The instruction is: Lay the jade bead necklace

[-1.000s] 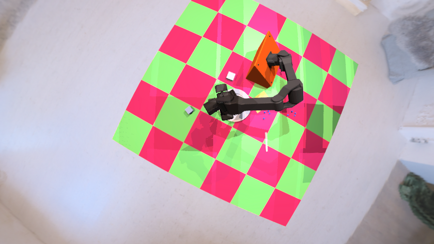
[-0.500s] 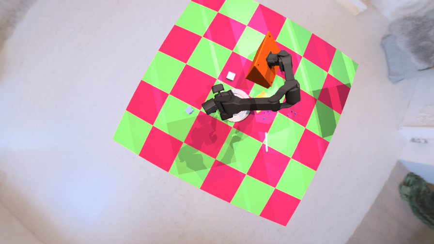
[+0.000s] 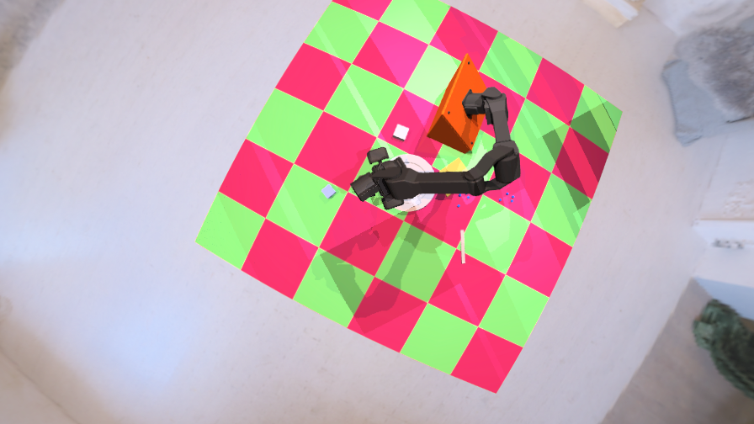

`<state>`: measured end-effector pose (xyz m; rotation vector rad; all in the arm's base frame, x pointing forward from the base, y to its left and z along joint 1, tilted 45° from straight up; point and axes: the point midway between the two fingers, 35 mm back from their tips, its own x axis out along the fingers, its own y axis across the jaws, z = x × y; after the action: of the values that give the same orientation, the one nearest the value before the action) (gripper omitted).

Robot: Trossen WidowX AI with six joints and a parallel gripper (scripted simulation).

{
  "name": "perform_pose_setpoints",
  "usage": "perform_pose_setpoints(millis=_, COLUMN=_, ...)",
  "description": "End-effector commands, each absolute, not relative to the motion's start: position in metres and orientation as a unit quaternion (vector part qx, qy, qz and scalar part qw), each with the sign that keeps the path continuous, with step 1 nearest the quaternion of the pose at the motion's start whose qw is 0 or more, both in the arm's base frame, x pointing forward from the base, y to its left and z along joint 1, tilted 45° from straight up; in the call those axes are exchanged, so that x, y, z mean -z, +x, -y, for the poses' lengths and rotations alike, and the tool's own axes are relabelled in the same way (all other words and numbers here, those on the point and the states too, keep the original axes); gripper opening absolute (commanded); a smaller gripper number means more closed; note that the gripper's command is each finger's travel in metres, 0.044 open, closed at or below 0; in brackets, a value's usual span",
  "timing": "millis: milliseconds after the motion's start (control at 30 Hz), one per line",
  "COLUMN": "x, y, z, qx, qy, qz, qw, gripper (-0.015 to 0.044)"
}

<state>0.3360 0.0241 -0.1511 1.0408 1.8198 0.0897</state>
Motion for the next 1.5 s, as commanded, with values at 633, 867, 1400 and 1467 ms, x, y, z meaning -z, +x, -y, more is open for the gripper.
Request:
perform_pose_setpoints(millis=633, x=0.1615, y=0.3322, z=-0.0340, qx=-0.037, qy=0.430, qz=-0.754, qw=0.495, gripper=0.0053)
perform_pose_setpoints(millis=867, x=0.1615, y=0.3322, z=-0.0340, qx=-0.037, qy=0.430, qz=-0.754, qw=0.495, gripper=0.0007)
perform_pose_setpoints(millis=1400, x=0.1611, y=0.3321, z=-0.0336, qx=-0.037, qy=0.431, qz=-0.754, qw=0.495, gripper=0.0000)
perform_pose_setpoints(millis=1467, x=0.1583, y=0.3307, z=-0.0311, qx=-0.036, qy=0.432, qz=-0.755, qw=0.492, gripper=0.0000)
